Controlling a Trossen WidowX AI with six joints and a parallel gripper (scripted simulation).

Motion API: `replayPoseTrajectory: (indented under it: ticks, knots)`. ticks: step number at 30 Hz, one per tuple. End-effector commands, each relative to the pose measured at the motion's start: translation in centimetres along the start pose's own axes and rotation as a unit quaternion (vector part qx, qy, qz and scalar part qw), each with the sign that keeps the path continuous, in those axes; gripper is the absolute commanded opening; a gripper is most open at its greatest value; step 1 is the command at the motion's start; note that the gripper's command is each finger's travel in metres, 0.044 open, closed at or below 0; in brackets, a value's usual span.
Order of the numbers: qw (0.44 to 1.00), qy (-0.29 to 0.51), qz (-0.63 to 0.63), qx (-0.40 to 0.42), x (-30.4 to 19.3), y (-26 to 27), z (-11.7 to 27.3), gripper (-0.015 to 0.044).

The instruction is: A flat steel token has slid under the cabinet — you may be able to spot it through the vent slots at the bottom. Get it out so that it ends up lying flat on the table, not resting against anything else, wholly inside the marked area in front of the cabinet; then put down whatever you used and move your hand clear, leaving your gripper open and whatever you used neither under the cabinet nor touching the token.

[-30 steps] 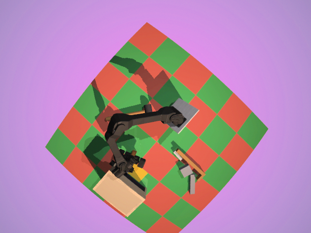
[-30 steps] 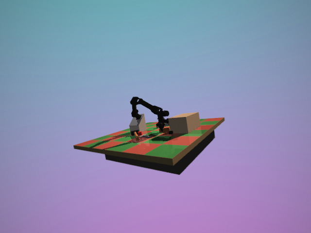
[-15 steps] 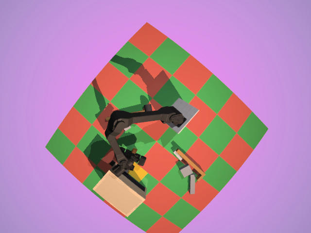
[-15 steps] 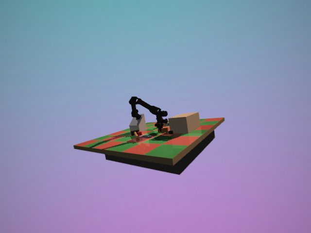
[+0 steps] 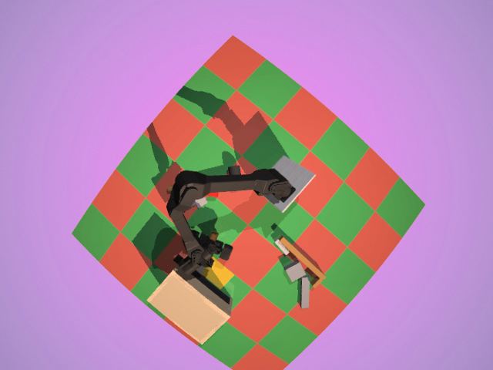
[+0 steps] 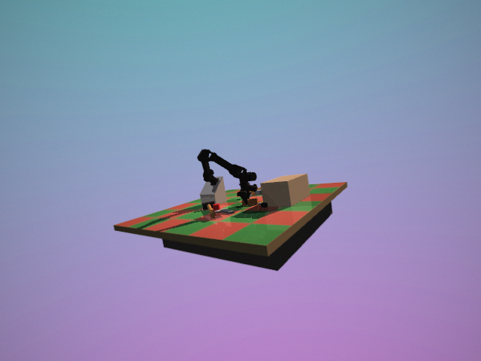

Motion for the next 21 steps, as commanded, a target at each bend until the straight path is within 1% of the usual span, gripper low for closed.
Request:
replayPoseTrajectory:
  ticks: [1,21]
  knots:
    - [1.000,0.002,0.003,0.003,-0.7,0.1,-0.1,0.0000]
    - [1.000,0.002,0.004,0.002,-2.9,-0.4,-0.1,0.0000]
Point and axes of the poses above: the point midway between the two fingers, 35 mm back from their tips, its own z axis back along the fingers, its own y axis across the jaws, x = y × z, the point moved 3 cm from there along z, back along the fingers, and after that the axes turned 4 degrees about -z, right-handed, at the moved point
